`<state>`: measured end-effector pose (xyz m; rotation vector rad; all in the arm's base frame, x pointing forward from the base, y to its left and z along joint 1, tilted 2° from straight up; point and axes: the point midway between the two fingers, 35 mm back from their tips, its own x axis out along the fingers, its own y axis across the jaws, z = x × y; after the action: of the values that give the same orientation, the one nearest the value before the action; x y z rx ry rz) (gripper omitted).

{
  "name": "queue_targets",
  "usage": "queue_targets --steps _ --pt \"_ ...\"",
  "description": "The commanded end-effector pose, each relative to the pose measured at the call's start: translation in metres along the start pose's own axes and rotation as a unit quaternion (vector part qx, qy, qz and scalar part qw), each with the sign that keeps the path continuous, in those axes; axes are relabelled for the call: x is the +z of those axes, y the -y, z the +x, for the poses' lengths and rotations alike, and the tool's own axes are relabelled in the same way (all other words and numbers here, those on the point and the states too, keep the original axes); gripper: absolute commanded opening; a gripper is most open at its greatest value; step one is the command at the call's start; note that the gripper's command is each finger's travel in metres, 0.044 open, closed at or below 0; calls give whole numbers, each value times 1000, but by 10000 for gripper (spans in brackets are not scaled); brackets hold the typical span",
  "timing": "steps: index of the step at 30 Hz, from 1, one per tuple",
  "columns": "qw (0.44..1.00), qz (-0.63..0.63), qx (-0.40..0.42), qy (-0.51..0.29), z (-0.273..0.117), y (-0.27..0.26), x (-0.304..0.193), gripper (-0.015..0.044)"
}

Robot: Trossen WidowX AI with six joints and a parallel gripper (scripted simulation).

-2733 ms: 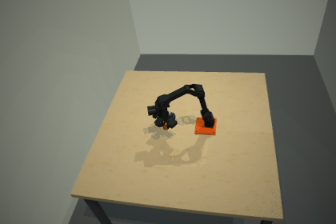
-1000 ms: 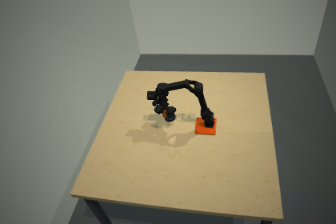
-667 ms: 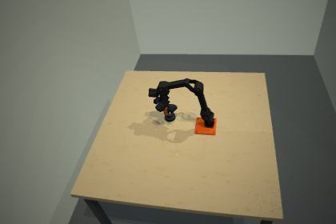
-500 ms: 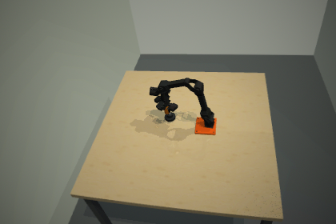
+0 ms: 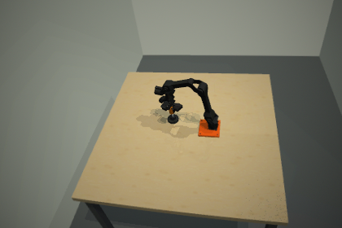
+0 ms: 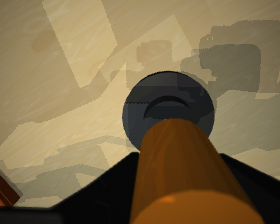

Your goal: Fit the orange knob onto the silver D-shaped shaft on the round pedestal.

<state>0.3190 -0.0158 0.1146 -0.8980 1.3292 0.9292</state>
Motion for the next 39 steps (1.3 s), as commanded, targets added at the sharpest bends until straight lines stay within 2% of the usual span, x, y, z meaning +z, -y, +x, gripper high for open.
queue_targets --steps 1,8,39 --pt "1000 -2 0 -1 5 0 -1 0" --pt "1000 0 0 -1 24 0 -2 0" --pt "1000 1 0 -1 25 -1 -2 0"
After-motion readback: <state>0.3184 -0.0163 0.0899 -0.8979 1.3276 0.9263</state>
